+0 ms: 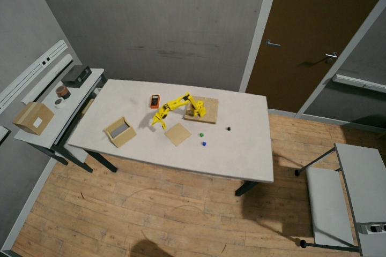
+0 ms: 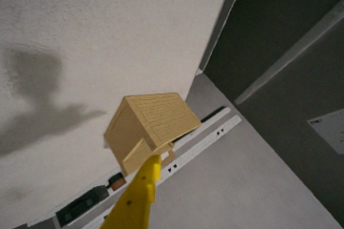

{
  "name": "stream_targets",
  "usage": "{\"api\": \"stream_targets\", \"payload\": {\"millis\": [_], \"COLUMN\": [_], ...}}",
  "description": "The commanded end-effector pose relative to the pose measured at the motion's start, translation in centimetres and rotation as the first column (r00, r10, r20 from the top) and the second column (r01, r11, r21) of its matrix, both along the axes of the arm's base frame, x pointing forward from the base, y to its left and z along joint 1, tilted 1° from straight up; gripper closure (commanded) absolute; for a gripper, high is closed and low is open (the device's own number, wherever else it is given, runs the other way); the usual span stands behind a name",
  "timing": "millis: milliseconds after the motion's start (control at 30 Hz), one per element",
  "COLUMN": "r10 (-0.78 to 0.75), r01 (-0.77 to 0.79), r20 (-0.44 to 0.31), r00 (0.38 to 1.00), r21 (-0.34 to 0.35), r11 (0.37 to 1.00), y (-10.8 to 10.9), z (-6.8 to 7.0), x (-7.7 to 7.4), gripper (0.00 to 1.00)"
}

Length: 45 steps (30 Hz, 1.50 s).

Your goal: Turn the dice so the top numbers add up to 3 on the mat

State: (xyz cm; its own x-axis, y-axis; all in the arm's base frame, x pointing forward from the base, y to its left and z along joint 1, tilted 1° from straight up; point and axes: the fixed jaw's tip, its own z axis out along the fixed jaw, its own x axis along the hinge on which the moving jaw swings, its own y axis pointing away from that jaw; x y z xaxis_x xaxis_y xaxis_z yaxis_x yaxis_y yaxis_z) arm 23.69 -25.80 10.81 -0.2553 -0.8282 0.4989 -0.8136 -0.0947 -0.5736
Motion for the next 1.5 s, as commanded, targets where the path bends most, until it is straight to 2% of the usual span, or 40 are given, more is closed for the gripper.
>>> {"api": "stream_targets", "payload": {"millis": [0, 733, 1100, 1467], "r10": [0.0, -0.001, -0.009, -0.048], "r01": [0.0, 0.001, 0.008, 0.032], "r20": [0.005, 0.007, 0.03, 0.102], "r00": [1.0, 1.0, 1.0, 0.994], "r21": [-0.003, -0.001, 0.031, 0.15], "r11": [1.0, 1.0, 0.999, 0.988], "y": [0.0, 0.1, 1.0, 4.2], "z": [0.2, 0.2, 0.2, 0.0], "x": [0.0, 0.0, 0.4, 1.6], "gripper": [0.0, 0.0, 0.02, 0.07]}}
